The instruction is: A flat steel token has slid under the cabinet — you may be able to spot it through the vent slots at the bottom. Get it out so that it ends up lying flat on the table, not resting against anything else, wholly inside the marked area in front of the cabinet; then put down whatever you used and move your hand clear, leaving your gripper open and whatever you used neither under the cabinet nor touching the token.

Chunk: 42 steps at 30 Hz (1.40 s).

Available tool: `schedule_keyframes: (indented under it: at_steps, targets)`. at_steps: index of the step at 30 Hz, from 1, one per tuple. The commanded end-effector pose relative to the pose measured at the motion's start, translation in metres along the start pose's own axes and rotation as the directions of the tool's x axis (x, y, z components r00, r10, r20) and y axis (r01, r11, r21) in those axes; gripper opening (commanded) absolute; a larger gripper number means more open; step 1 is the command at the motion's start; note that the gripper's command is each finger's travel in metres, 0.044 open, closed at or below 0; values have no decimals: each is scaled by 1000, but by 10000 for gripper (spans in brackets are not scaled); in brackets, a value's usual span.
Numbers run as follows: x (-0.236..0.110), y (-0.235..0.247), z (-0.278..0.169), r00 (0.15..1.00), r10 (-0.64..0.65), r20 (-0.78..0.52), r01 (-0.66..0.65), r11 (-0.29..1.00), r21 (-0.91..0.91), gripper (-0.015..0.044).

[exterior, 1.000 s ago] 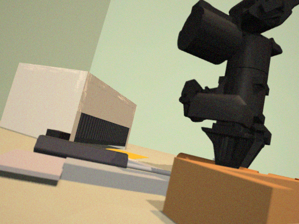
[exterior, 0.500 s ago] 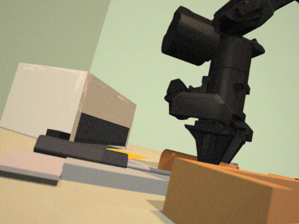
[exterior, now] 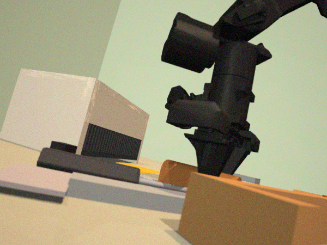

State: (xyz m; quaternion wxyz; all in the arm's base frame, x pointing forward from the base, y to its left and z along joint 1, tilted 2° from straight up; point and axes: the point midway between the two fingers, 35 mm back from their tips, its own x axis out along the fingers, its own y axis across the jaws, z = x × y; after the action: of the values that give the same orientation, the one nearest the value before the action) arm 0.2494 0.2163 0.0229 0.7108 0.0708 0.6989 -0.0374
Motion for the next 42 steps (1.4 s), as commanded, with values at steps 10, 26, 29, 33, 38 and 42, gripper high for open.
schedule_keyframes:
  at_steps: [10, 26, 29, 33, 38, 42]
  targets:
    - [0, 1, 21, 1000, 3, 0, -3, 1000, -4, 0]
    - [-1, 1, 43, 1000, 3, 2, -3, 1000, -5, 0]
    - [-1, 1, 47, 1000, 3, 3, -3, 1000, -5, 0]
    - [-1, 1, 53, 1000, 3, 3, -3, 1000, -5, 0]
    - [-1, 1, 59, 1000, 3, 4, -3, 1000, -5, 0]
    - [-1, 1, 64, 1000, 3, 4, -3, 1000, -5, 0]
